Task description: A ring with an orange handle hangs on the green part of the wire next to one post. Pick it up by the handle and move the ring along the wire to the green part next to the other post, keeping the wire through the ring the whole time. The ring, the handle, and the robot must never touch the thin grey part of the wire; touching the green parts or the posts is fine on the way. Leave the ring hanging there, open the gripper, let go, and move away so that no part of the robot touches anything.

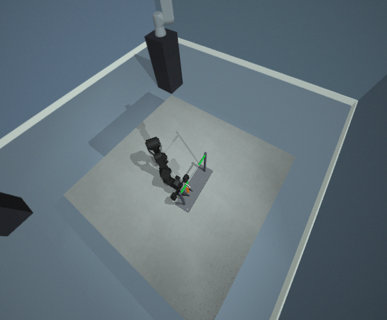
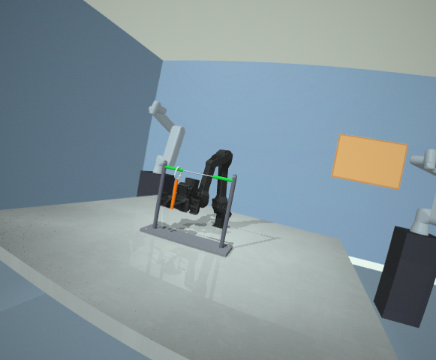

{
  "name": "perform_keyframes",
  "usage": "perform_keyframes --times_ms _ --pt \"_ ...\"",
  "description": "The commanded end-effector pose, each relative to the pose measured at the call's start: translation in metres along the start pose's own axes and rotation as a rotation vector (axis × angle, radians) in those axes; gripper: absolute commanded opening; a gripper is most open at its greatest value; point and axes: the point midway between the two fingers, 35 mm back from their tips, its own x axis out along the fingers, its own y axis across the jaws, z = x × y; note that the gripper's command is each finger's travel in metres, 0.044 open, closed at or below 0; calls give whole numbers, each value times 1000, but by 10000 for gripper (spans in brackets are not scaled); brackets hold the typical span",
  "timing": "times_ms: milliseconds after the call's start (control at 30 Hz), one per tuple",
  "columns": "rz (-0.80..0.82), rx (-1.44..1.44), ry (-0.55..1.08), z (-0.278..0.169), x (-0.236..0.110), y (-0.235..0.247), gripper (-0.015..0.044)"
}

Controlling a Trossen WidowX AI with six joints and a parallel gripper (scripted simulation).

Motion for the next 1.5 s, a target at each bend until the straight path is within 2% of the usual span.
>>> perform_keyframes --times_ms 0,1000,1367,1400,1467 --pt "0 -1 -8 3 9 0 160" --pt "0 -1 -8 3 10 0 160" --pt "3 -2 -5 1 9 1 -129" --pt "3 -2 -5 1 9 1 -150" --pt "3 -2 -5 1 9 1 -150"
